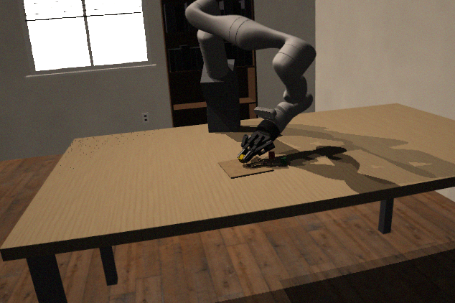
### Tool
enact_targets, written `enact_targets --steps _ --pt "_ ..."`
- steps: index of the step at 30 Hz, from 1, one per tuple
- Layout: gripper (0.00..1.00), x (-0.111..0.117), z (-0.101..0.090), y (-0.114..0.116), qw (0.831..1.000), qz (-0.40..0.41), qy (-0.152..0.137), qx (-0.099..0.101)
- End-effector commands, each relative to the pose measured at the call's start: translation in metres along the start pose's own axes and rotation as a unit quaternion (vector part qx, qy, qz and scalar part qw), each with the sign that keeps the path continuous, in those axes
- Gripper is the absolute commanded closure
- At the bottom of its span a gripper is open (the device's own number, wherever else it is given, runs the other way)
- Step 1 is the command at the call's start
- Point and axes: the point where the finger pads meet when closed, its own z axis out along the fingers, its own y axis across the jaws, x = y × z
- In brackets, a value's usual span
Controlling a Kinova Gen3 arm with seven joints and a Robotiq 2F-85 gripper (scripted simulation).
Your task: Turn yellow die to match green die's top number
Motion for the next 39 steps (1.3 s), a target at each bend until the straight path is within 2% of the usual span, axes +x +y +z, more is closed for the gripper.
enact_targets --steps 1,39 --pt "0.85 0.0003 -0.0003 -0.0005 1.000 0.000 0.000 0.000" --pt "0.85 -0.0083 0.0043 -0.0005 1.000 0.000 0.000 0.000"
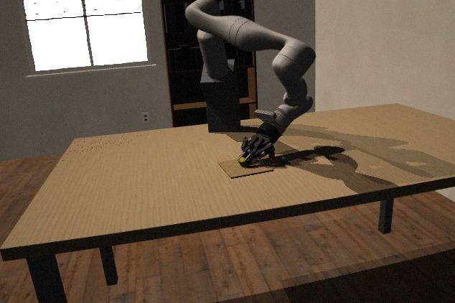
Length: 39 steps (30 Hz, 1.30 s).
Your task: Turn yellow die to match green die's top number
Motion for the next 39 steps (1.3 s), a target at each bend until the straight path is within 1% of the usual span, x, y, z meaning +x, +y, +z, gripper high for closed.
enact_targets --steps 1,35,36,39 --pt "0.85 0.0000 -0.0002 -0.0001 1.000 0.000 0.000 0.000" --pt "0.85 0.0000 -0.0002 -0.0001 1.000 0.000 0.000 0.000" --pt "0.81 0.0000 -0.0002 -0.0001 1.000 0.000 0.000 0.000" --pt "0.81 0.0000 -0.0002 -0.0001 1.000 0.000 0.000 0.000"
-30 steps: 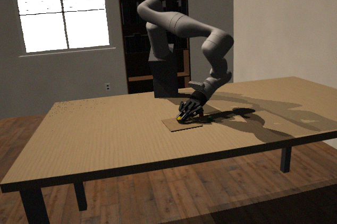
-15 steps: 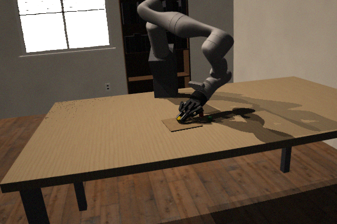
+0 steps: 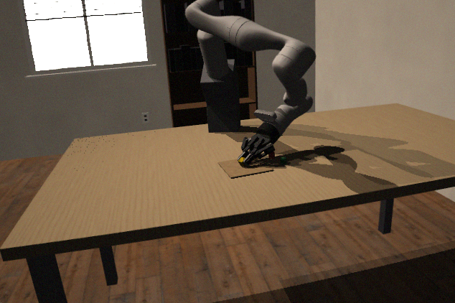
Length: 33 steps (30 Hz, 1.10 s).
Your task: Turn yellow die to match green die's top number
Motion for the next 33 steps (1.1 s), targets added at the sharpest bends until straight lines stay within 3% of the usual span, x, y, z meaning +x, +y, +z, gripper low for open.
enact_targets --steps 1,11,33 --pt "0.81 0.0003 -0.0003 -0.0005 1.000 0.000 0.000 0.000" --pt "0.65 0.0003 -0.0003 -0.0005 1.000 0.000 0.000 0.000" --pt "0.65 0.0003 -0.0003 -0.0005 1.000 0.000 0.000 0.000"
